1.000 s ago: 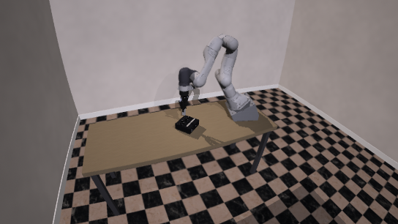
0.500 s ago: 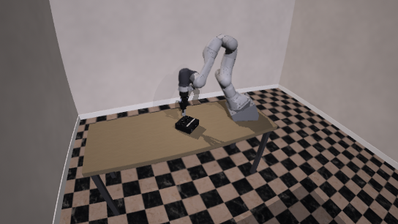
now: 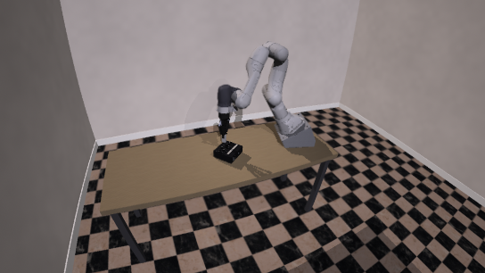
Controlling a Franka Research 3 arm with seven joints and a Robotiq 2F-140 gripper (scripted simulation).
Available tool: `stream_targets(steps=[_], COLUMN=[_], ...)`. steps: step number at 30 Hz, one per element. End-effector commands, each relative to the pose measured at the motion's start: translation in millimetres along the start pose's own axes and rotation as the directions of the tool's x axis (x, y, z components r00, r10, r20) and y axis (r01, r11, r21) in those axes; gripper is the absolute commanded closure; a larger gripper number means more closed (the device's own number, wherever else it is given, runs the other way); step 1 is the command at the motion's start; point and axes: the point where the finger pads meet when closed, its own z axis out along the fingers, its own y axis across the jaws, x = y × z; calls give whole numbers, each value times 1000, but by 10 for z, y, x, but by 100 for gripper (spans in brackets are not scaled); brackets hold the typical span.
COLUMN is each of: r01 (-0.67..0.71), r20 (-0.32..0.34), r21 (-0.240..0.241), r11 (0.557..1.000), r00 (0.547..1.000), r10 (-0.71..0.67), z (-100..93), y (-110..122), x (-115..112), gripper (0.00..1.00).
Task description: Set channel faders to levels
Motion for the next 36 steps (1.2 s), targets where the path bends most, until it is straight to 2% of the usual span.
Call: stream_targets(steps=[1,36], r01=[-7,-7], r20=[4,4], r21=[-2,-2], r11=[1000,1000], r00=[1000,1000], r10=[7,7], z=[31,81], y=[-1,1], x=[-6,-5], gripper=[100,100])
